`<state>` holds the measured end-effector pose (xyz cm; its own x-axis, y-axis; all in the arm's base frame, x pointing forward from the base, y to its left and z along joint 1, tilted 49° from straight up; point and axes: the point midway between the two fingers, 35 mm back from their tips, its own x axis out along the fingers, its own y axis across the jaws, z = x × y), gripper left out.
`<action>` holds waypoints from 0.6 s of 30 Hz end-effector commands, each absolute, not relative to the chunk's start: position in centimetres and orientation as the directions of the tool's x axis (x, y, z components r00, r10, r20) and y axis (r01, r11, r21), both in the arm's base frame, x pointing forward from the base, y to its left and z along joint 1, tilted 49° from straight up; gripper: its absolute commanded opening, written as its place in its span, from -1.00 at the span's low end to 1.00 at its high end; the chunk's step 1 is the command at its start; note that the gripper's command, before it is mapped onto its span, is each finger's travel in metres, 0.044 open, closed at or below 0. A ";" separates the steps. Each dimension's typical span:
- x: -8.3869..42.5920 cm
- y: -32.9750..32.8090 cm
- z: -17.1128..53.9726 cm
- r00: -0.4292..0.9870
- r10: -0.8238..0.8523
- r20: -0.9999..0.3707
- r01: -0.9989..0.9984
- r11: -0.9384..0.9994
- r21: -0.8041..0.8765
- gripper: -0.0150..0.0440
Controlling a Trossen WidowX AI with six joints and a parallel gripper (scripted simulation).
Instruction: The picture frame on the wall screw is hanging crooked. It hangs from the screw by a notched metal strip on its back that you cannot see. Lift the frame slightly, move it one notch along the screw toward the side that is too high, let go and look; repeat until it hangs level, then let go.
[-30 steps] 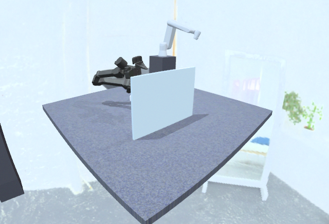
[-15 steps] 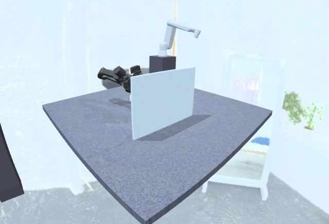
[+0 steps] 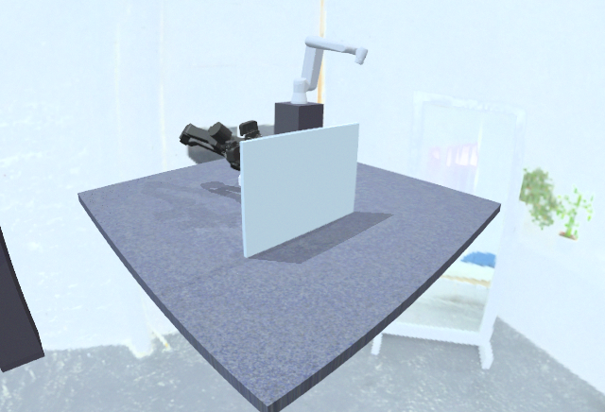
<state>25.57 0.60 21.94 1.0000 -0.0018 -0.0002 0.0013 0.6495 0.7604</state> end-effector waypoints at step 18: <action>33.5 0.7 21.9 1.000 0.002 0.001 -0.002 0.653 0.758 0.39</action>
